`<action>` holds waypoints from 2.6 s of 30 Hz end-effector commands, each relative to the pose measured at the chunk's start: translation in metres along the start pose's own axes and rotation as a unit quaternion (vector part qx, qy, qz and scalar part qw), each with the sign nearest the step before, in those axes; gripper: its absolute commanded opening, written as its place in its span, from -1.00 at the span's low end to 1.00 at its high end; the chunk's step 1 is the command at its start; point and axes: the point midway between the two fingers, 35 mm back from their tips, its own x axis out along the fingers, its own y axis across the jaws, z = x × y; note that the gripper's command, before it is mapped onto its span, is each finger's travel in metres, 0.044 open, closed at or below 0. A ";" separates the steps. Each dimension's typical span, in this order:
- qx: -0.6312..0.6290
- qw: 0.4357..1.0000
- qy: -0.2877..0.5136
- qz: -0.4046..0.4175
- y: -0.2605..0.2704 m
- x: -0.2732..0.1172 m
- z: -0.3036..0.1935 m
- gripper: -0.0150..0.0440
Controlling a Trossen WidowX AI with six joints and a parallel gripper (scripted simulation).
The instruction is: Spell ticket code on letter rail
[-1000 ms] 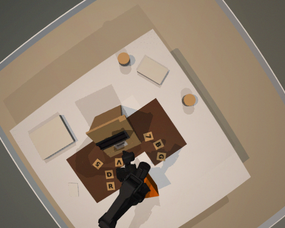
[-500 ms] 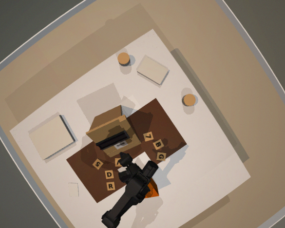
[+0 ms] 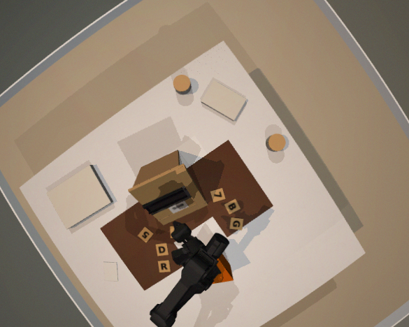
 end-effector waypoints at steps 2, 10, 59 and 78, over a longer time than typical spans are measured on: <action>-0.001 1.000 0.001 -0.002 -0.001 -0.002 0.013 1.00; -0.001 1.000 0.001 -0.002 -0.001 -0.002 0.013 1.00; 0.936 0.075 0.340 -0.053 0.189 0.092 -0.208 0.66; 0.924 -0.063 0.359 -0.115 0.214 0.099 -0.226 0.66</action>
